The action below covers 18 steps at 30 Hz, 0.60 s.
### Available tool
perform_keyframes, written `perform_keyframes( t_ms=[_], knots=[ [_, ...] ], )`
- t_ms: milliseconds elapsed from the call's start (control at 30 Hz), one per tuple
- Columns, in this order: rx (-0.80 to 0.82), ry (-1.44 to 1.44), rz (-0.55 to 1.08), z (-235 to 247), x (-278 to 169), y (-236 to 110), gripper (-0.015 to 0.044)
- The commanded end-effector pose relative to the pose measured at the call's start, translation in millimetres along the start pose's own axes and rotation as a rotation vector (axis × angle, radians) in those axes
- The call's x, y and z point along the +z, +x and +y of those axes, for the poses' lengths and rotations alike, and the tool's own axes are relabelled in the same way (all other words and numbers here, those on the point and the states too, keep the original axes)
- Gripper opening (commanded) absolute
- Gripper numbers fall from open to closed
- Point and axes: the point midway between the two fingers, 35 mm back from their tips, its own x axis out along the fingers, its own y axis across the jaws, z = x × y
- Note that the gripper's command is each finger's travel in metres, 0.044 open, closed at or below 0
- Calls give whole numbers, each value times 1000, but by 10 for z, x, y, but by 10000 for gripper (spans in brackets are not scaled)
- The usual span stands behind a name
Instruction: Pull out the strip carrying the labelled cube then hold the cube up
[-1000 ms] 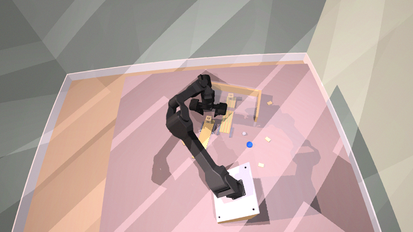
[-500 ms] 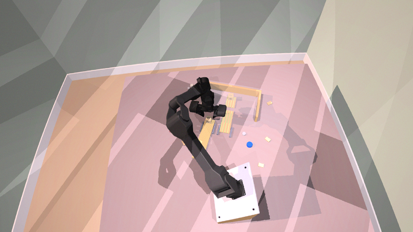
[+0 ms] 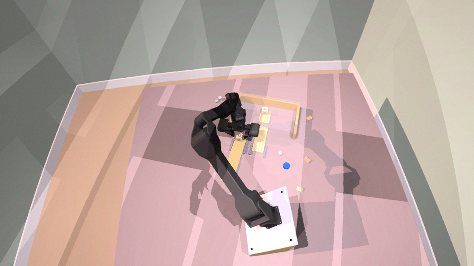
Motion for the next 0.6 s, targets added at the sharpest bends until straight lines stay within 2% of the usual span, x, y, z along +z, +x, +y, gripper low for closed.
perform_keyframes(
  t_ms=[0, 167, 300, 533, 567],
  knots=[
    [-2, 10, 11, -23, -32, 57, 250],
    [-2, 10, 11, -23, -32, 57, 250],
    [-2, 3, 5, -13, -14, 36, 145],
    [-2, 3, 5, -13, -14, 36, 98],
    [-2, 3, 5, -13, -14, 36, 72]
  ],
)
